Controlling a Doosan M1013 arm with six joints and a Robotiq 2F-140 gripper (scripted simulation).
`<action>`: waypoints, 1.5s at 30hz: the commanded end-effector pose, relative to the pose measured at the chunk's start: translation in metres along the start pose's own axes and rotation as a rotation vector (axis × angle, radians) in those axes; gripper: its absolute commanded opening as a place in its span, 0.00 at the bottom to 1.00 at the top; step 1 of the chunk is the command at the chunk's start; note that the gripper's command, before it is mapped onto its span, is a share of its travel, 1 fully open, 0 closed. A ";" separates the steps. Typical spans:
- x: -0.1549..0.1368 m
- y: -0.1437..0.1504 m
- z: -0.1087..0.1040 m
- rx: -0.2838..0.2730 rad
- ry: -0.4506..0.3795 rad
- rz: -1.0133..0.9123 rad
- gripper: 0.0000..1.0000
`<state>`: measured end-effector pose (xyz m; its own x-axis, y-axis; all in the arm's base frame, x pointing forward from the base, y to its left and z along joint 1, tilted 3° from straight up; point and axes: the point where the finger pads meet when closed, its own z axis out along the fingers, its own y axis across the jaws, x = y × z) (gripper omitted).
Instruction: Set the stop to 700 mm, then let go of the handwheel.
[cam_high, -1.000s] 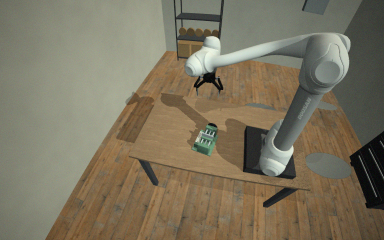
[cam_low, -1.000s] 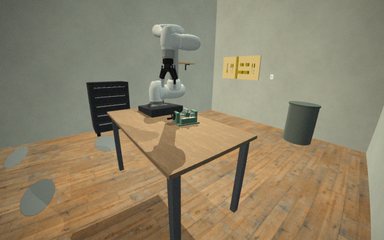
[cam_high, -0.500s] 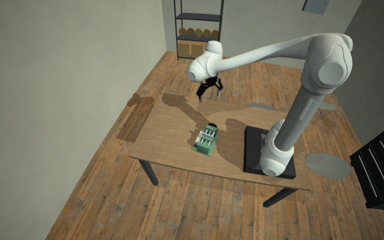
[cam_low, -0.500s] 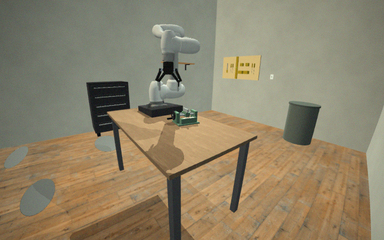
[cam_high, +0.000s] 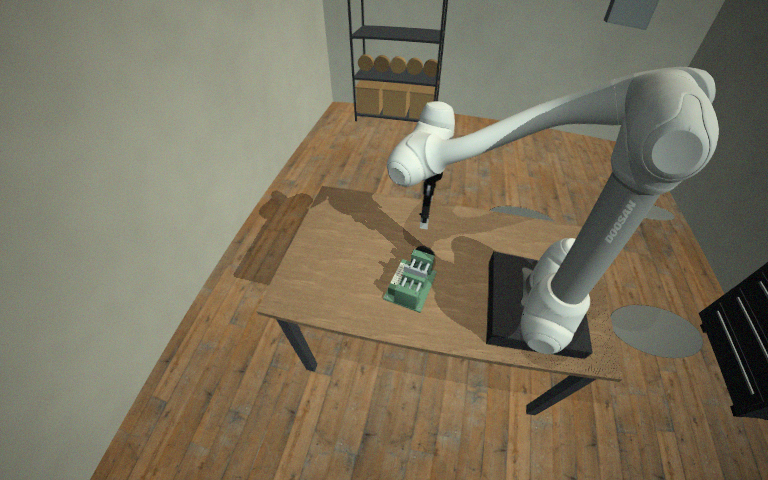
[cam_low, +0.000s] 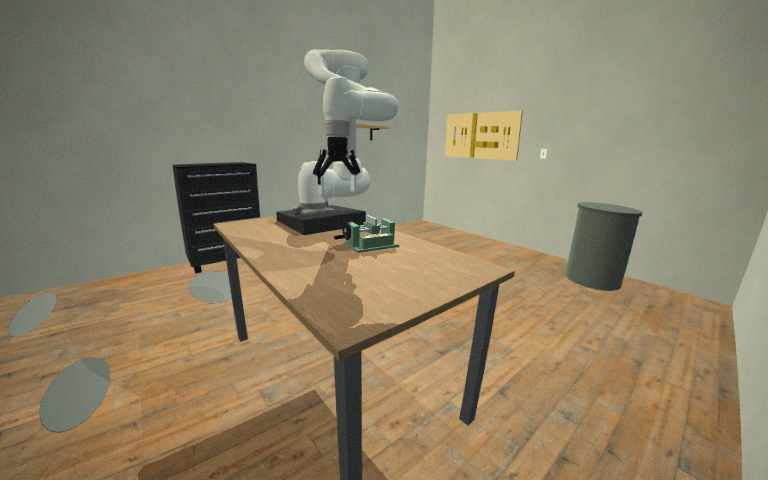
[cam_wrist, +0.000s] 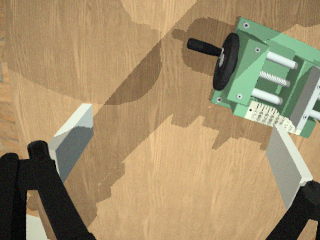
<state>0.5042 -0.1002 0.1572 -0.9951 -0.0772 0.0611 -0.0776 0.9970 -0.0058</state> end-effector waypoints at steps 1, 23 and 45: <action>0.010 0.006 0.011 0.000 0.000 -0.279 1.00; 0.028 0.018 0.032 0.000 -0.001 -1.377 1.00; -0.025 0.096 0.032 0.000 -0.001 -1.378 0.33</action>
<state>0.5052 -0.0282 0.1240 -0.1109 -0.9937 0.0167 -0.9919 0.1117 0.0596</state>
